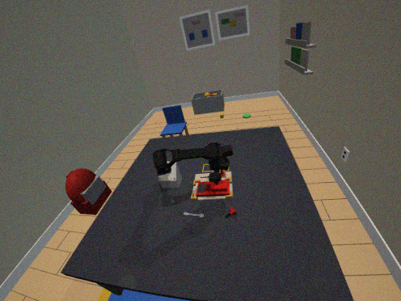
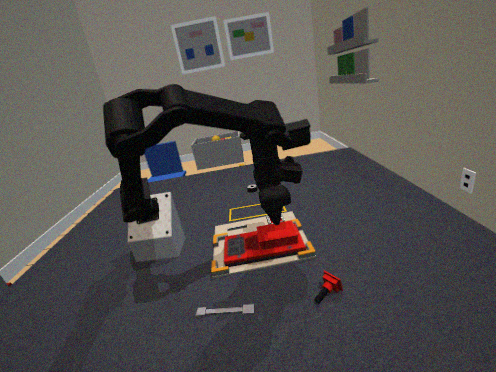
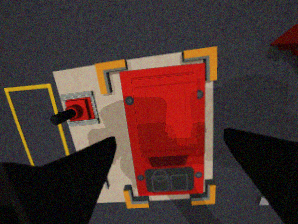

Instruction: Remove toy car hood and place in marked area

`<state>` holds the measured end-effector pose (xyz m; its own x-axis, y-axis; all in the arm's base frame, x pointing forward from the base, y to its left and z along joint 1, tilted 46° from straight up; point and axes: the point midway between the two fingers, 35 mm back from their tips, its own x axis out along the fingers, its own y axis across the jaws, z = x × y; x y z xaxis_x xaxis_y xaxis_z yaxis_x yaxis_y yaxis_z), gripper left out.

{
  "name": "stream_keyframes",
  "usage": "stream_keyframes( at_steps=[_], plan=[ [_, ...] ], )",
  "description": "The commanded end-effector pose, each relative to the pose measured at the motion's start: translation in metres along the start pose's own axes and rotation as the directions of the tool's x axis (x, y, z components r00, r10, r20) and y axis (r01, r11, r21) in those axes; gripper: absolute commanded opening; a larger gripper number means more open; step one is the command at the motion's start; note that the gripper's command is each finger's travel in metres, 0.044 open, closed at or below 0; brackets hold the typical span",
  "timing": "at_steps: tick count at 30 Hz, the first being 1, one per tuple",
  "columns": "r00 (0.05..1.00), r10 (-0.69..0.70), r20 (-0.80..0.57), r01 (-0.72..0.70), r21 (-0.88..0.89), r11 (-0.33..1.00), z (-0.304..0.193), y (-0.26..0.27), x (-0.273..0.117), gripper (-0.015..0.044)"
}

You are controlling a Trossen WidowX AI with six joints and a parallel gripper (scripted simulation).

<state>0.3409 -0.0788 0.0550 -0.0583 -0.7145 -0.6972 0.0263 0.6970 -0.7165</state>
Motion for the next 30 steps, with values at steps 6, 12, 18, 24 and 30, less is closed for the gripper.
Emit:
stream_keyframes(
  at_steps=[6,12,18,24,30],
  plan=[
    [1.000,-0.005,0.000,0.005,-0.005,1.000,0.000,0.000,0.005,0.0440],
    [1.000,-0.005,0.000,0.005,-0.005,1.000,0.000,0.000,0.009,0.0440],
    [1.000,-0.005,0.000,0.005,-0.005,1.000,0.000,0.000,0.012,0.0440],
    [1.000,-0.005,0.000,0.005,-0.005,1.000,0.000,0.000,0.016,0.0440],
    [1.000,-0.006,0.000,0.006,-0.005,1.000,0.000,-0.001,0.019,0.0440]
  ],
)
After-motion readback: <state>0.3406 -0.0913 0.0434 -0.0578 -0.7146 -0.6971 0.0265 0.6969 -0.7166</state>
